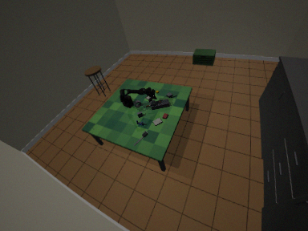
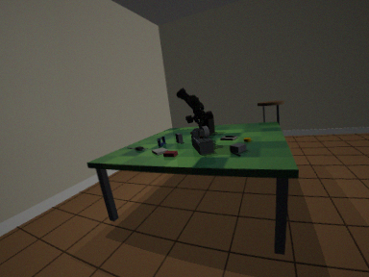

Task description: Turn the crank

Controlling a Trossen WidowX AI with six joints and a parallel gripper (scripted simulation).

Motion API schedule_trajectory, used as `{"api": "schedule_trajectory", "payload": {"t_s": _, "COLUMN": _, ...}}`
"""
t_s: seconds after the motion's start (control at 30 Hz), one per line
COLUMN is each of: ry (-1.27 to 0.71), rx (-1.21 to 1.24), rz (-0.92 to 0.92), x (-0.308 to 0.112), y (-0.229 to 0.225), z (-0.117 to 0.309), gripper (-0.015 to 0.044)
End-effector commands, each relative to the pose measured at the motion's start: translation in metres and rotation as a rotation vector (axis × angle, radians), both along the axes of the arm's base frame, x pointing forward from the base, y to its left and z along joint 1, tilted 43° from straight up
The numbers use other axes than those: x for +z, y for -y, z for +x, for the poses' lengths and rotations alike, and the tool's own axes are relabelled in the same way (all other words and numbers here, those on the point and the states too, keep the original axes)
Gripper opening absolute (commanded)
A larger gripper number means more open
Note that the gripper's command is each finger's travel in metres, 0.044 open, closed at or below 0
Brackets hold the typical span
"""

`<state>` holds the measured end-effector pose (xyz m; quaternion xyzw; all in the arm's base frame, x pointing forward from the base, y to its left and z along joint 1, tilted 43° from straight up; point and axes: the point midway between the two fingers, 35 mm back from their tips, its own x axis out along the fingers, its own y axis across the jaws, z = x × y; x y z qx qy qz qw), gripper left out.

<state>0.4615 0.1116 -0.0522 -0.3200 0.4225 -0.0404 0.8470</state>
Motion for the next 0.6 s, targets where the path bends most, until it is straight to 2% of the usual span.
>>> {"api": "schedule_trajectory", "payload": {"t_s": 0.0, "ry": 0.0, "rx": -0.001, "rz": -0.001, "x": 0.0, "y": 0.0003, "z": 0.0, "gripper": 0.0}}
{"api": "schedule_trajectory", "payload": {"t_s": 0.33, "ry": 0.0, "rx": 0.0, "rz": 0.0, "x": 0.0, "y": 0.0, "z": 0.0, "gripper": 0.0}}
{"api": "schedule_trajectory", "payload": {"t_s": 0.57, "ry": 0.0, "rx": 0.0, "rz": 0.0, "x": 0.0, "y": 0.0, "z": 0.0, "gripper": 0.0184}}
